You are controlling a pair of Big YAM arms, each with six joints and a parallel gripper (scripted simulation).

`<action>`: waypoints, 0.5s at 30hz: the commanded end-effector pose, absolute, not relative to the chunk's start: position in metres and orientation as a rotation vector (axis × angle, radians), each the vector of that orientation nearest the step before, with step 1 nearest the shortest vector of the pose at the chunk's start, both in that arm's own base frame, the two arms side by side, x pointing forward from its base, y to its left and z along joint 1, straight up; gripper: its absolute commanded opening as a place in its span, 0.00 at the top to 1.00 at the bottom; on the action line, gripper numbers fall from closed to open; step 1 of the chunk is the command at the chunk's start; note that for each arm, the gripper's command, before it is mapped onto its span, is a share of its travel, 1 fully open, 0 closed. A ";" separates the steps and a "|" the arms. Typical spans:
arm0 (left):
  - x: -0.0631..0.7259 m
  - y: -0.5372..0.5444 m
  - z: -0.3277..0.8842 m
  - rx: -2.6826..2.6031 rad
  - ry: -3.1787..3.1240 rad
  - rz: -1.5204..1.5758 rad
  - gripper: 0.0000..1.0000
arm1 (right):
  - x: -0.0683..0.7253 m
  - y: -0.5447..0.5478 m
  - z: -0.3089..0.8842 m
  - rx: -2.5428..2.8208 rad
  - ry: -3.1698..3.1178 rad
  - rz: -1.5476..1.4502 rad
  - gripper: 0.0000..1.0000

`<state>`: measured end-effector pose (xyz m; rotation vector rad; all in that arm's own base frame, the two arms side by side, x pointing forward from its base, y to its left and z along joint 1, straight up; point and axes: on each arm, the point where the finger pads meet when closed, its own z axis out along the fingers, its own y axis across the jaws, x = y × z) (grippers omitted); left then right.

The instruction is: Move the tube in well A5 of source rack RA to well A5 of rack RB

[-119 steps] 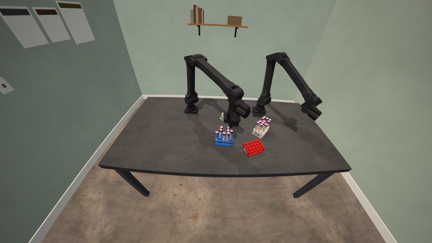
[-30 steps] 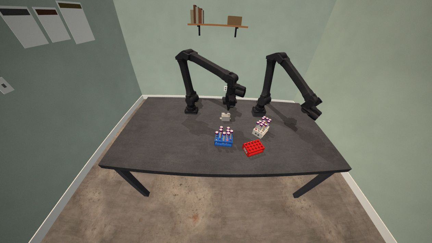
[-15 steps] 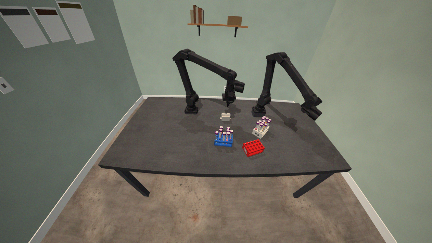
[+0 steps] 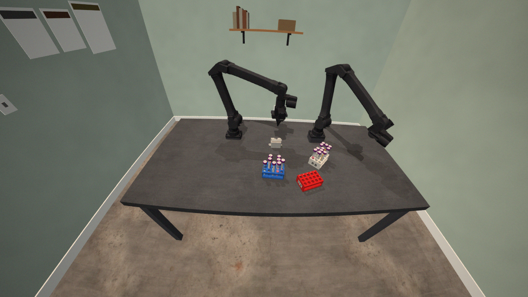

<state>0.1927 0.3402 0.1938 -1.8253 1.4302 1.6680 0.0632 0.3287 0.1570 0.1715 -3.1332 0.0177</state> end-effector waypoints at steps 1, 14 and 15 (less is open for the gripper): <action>0.199 0.345 0.204 -1.829 1.400 1.648 0.70 | 0.058 0.331 0.163 0.119 -3.146 -0.049 1.00; 0.199 0.345 0.204 -1.829 1.400 1.648 0.70 | 0.070 0.331 0.125 0.116 -3.141 -0.002 1.00; 0.199 0.345 0.204 -1.829 1.400 1.648 0.70 | 0.070 0.331 0.123 0.122 -3.140 -0.002 1.00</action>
